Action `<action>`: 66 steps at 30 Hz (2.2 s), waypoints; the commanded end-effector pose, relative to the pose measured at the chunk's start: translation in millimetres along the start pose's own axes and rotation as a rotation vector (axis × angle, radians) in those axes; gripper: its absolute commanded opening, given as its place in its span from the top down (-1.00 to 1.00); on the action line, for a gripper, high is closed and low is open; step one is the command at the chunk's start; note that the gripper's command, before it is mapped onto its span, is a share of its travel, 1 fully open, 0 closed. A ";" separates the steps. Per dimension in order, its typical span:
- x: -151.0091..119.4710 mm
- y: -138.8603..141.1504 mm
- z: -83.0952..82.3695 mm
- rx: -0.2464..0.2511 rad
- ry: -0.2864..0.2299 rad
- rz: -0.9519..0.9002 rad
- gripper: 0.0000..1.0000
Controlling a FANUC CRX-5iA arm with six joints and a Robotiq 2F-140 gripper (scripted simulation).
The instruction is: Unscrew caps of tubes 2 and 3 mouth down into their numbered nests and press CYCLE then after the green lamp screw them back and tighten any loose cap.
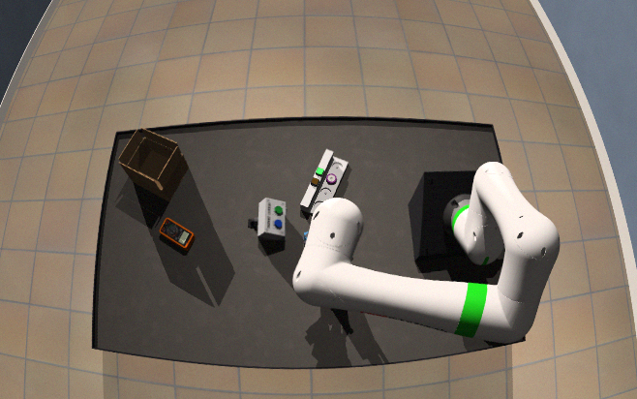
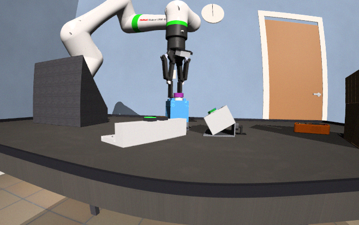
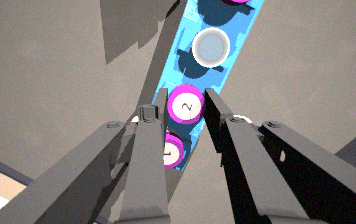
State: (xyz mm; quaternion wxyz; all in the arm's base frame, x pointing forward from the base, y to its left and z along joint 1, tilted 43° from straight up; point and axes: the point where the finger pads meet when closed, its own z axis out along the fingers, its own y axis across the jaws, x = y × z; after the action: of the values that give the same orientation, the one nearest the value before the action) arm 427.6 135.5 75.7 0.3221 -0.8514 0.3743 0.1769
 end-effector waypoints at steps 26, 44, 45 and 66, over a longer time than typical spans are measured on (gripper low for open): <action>0.5 -0.2 -0.2 0.001 0.001 0.726 0.18; 0.5 -0.2 -21.2 0.001 0.001 0.726 0.18; 0.5 -0.2 -24.2 0.001 0.001 0.726 0.18; 42.6 39.5 -46.2 0.000 0.003 0.168 0.27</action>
State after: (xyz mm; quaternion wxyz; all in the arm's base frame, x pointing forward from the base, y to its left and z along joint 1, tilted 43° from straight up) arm 428.5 77.9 84.0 0.2702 -0.7638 0.5380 0.2326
